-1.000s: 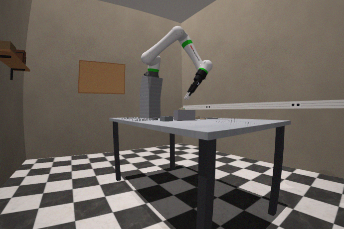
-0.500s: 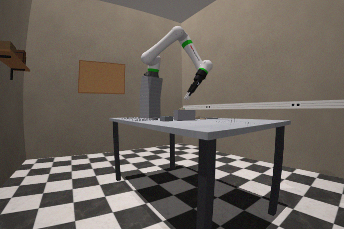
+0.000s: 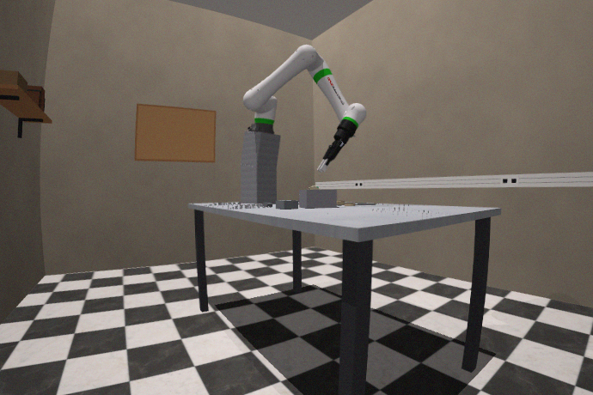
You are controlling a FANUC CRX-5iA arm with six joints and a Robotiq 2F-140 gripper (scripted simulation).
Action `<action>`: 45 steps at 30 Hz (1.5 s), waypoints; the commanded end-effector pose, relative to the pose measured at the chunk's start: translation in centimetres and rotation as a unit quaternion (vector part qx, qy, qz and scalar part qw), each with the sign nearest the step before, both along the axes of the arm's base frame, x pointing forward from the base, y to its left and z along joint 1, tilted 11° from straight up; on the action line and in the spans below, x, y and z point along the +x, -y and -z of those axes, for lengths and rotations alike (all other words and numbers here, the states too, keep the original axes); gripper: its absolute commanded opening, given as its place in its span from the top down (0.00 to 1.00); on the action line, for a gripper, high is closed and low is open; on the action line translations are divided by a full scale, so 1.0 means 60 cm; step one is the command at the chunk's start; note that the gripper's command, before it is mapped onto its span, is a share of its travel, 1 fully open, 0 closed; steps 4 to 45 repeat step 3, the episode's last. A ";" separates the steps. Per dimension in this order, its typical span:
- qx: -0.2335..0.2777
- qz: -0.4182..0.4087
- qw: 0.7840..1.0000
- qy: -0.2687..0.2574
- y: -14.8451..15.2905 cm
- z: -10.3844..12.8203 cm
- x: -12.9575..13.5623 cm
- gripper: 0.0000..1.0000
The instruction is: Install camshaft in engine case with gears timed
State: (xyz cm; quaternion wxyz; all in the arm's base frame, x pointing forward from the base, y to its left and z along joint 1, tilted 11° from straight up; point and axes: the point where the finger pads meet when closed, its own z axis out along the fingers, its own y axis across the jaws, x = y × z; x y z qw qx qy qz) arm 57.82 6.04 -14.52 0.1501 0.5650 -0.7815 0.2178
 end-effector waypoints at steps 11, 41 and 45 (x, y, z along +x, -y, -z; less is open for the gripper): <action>0.000 0.000 1.000 0.001 0.000 -0.001 0.001 0.73; 0.000 0.000 1.000 0.001 0.000 -0.001 0.001 0.73; 0.000 0.000 1.000 0.001 0.000 -0.001 0.001 0.73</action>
